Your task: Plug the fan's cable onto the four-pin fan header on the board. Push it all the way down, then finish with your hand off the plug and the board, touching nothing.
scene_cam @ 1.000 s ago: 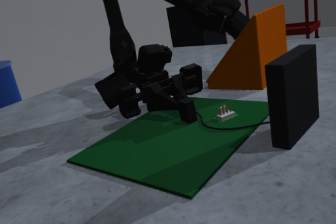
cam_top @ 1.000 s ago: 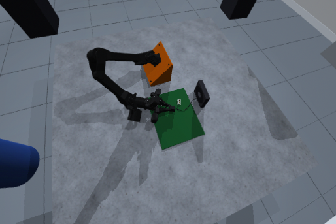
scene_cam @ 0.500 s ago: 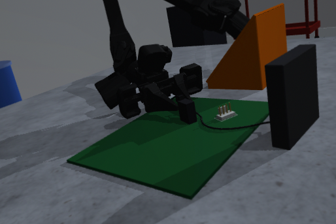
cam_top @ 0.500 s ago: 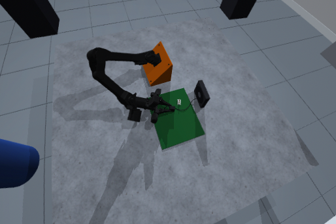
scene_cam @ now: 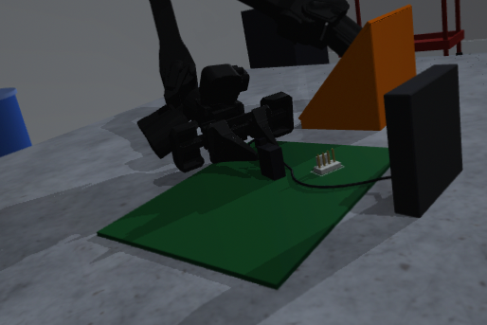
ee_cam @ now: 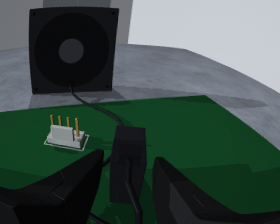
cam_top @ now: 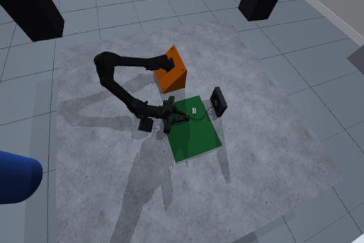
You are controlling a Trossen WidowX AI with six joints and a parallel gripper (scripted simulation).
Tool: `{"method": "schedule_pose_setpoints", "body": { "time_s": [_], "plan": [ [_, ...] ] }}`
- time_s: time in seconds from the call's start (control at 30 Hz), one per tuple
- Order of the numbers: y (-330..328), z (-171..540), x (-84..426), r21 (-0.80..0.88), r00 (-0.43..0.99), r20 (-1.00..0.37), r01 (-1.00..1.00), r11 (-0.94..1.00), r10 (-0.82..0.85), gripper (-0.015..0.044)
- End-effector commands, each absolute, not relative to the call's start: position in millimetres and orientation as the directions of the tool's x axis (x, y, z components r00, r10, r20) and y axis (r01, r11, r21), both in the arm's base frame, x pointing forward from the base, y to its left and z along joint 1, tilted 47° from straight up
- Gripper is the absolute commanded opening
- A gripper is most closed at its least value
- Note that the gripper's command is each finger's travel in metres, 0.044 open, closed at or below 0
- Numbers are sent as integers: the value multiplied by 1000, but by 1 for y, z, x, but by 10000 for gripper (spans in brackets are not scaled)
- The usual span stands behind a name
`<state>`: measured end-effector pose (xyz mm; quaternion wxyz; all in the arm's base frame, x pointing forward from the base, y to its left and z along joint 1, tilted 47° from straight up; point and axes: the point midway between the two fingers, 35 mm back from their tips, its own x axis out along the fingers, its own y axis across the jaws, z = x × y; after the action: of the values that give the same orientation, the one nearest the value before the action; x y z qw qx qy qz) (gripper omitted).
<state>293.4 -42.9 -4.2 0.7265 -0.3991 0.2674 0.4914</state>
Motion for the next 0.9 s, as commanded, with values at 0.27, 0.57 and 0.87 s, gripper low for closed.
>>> {"method": "schedule_pose_setpoints", "body": {
  "time_s": [0.27,0.57,0.87],
  "plan": [
    [-49,17,289,-317,374,-782,-927,198,499,140],
    [-54,43,280,-318,374,-782,-927,198,498,140],
    [-58,69,269,-318,375,-782,-927,197,498,140]
  ]
}}
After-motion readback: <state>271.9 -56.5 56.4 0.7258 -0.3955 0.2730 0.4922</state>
